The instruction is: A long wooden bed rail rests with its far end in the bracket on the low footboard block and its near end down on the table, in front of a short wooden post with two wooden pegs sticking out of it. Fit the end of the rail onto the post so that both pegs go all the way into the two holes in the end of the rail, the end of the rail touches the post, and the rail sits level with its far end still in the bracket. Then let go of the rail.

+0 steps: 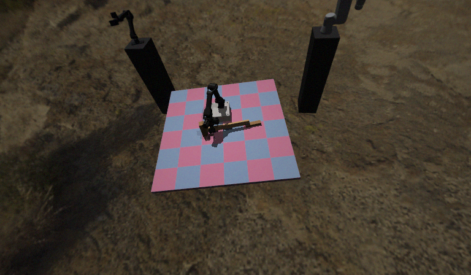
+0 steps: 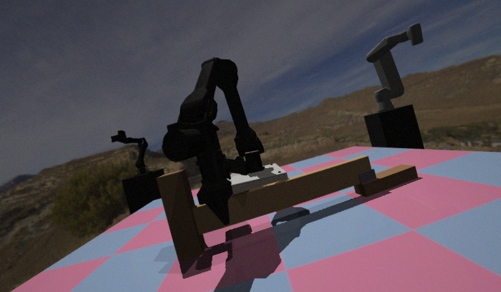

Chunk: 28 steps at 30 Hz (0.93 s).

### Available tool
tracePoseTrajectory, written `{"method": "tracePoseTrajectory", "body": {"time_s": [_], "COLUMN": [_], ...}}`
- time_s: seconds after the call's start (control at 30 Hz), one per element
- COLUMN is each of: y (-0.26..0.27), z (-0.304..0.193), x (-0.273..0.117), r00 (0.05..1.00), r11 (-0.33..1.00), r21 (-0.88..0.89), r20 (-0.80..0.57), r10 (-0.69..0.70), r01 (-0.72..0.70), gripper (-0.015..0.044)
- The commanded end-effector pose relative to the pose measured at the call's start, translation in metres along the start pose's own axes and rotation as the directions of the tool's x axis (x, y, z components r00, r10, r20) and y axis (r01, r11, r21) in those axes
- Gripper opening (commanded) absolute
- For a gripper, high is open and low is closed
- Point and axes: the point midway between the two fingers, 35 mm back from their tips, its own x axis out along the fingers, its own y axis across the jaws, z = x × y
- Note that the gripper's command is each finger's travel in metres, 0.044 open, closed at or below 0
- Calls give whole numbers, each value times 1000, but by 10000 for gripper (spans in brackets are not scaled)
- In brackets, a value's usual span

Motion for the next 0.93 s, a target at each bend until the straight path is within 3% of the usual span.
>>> {"method": "tracePoseTrajectory", "body": {"time_s": [0.0,0.13,0.3,0.47,0.9], "y": [0,0,0,0,0], "z": [0,0,2,31,31], "x": [0,0,-2,-30,-30], "r00": [1000,1000,1000,1000,1000], "r11": [1000,1000,1000,1000,1000], "r21": [0,0,0,-1,-1], "r20": [0,0,-1,-7,-7], "r10": [-1,-1,-1,-7,-7], "r01": [1,1,1,7,7], "gripper": [341,440,440,440,440]}}
